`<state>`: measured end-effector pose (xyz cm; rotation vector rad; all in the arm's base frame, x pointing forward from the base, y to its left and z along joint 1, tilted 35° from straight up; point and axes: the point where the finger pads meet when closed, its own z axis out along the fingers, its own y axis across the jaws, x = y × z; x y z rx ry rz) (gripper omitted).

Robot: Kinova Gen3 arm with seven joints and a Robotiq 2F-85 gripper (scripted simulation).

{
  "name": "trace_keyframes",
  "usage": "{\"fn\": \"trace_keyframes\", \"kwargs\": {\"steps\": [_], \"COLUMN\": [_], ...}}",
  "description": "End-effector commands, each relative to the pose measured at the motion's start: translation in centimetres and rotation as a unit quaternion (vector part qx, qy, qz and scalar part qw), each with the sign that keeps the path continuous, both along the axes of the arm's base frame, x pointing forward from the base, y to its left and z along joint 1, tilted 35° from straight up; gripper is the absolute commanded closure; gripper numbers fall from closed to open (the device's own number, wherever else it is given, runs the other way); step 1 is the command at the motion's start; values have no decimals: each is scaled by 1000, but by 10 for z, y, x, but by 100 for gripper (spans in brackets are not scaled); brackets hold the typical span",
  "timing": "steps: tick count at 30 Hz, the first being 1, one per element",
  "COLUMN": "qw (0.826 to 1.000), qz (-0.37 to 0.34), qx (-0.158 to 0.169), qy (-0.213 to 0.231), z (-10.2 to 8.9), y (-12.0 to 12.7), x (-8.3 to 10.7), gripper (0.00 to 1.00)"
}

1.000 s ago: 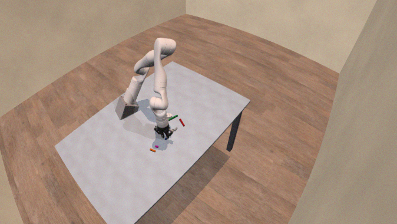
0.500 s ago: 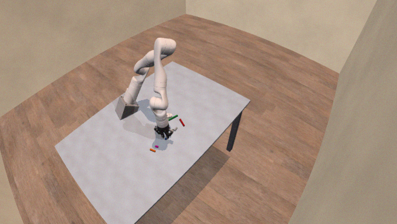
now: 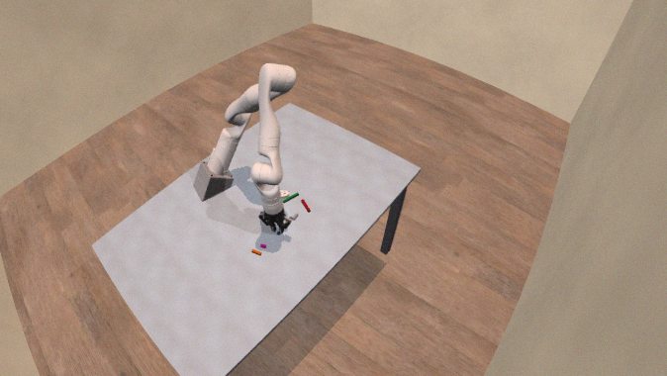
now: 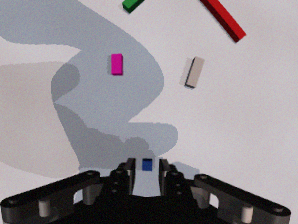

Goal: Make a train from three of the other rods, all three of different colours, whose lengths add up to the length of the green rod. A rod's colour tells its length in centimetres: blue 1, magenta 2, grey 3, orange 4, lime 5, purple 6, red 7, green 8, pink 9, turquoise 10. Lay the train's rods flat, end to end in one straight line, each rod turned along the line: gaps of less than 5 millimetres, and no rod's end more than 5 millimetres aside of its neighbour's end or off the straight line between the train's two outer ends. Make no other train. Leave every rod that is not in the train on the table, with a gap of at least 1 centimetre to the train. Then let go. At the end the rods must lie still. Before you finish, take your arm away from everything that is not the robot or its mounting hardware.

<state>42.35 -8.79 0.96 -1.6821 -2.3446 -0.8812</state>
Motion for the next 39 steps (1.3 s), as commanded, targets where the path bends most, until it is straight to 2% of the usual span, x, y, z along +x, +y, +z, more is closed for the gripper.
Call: {"fn": "trace_keyframes", "kwargs": {"steps": [1, 17, 39], "qw": [1000, 1000, 1000], "qz": [0, 0, 0], "qx": [0, 0, 0], "qy": [0, 0, 0], "z": [0, -10, -13], "y": [0, 6, 8], "x": [0, 3, 4], "gripper": [76, 76, 76]}}
